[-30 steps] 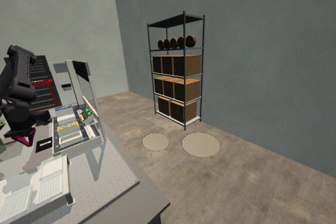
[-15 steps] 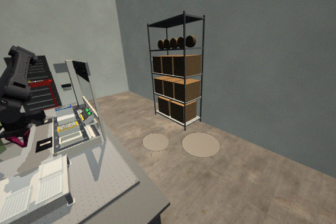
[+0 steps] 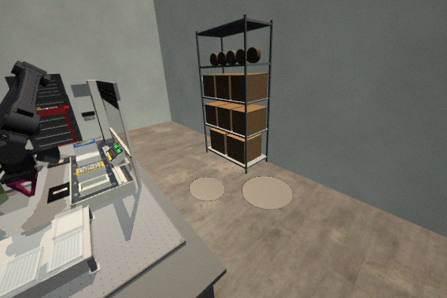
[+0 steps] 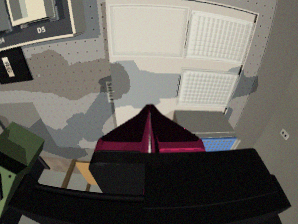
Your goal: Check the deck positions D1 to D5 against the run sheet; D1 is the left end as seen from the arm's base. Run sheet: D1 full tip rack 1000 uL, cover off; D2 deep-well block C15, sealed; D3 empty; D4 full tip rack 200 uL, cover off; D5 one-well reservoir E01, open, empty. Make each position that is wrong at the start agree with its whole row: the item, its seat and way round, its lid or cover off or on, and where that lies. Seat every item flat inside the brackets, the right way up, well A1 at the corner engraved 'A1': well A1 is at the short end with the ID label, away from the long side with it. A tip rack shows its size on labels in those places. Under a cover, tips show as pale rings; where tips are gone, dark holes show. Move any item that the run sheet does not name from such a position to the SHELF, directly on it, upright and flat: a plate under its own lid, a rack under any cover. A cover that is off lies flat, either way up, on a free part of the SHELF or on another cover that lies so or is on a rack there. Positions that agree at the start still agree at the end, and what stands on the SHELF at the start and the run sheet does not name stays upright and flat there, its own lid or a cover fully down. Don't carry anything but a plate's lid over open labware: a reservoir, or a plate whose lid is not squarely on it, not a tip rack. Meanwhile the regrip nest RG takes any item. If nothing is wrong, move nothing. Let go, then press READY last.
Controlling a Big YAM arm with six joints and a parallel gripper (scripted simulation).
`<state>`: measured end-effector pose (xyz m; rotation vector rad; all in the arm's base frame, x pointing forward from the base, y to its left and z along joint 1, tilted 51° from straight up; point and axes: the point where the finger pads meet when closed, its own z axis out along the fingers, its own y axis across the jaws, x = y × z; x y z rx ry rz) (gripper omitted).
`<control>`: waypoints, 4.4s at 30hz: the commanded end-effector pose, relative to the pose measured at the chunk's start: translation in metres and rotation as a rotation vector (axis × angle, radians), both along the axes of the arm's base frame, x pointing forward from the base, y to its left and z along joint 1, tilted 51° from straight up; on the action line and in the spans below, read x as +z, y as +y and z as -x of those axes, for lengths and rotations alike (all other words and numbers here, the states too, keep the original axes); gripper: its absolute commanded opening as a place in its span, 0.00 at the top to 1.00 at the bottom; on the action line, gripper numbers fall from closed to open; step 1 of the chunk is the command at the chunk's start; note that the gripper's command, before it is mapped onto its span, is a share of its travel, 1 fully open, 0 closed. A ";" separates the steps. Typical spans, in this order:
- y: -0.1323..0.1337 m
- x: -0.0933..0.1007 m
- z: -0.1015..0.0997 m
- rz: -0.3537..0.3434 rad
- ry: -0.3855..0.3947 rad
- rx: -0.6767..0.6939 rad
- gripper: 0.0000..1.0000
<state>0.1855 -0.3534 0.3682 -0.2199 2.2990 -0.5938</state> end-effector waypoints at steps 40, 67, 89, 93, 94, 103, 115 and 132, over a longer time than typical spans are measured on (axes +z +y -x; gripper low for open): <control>-0.002 0.006 -0.006 0.238 0.114 0.228 1.00; 0.074 -0.032 -0.003 0.247 0.102 0.206 1.00; 0.082 -0.042 -0.006 0.221 0.105 0.209 1.00; 0.082 -0.042 -0.006 0.221 0.105 0.209 1.00; 0.082 -0.042 -0.006 0.221 0.105 0.209 1.00; 0.082 -0.042 -0.006 0.221 0.105 0.209 1.00; 0.114 -0.055 -0.003 0.265 0.113 0.227 1.00; 0.169 -0.091 -0.004 0.237 0.119 0.229 1.00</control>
